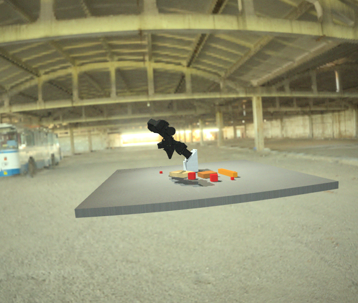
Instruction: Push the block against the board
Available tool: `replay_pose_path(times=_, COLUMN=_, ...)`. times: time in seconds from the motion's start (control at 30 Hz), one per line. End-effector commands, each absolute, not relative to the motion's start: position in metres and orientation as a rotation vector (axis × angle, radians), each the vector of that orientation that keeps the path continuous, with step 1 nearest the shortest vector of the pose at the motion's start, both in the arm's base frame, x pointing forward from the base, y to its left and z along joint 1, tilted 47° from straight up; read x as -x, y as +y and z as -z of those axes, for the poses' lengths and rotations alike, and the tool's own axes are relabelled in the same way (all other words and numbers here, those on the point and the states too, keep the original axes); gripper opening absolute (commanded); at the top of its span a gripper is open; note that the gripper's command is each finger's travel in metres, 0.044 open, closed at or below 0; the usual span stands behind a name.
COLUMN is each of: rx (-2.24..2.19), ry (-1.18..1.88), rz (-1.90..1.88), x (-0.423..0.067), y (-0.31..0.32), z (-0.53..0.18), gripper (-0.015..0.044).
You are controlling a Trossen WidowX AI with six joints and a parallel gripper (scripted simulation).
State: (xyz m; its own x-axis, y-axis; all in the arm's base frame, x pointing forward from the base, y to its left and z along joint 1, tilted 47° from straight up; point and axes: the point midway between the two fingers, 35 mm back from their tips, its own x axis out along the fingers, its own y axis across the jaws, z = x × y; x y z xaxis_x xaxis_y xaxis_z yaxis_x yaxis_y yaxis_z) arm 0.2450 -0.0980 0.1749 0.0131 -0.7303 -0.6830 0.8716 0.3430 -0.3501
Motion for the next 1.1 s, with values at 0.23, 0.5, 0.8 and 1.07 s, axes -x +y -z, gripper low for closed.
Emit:
replay_pose_path(times=0.23, rx=-0.19, ry=0.915, rz=1.265, x=-0.245, y=-0.098, z=-0.176, gripper=0.0)
replay_pose_path(times=0.5, rx=-0.19, ry=0.915, rz=1.265, x=-0.245, y=-0.098, z=-0.176, gripper=0.0)
replay_pose_path(times=0.8, rx=-0.068, ry=1.016, rz=1.181, x=-0.268, y=-0.088, z=-0.143, gripper=0.0)
replay_pose_path(times=1.07, rx=0.151, ry=1.169, rz=1.03, x=-0.298, y=-0.07, z=-0.08, gripper=0.0)
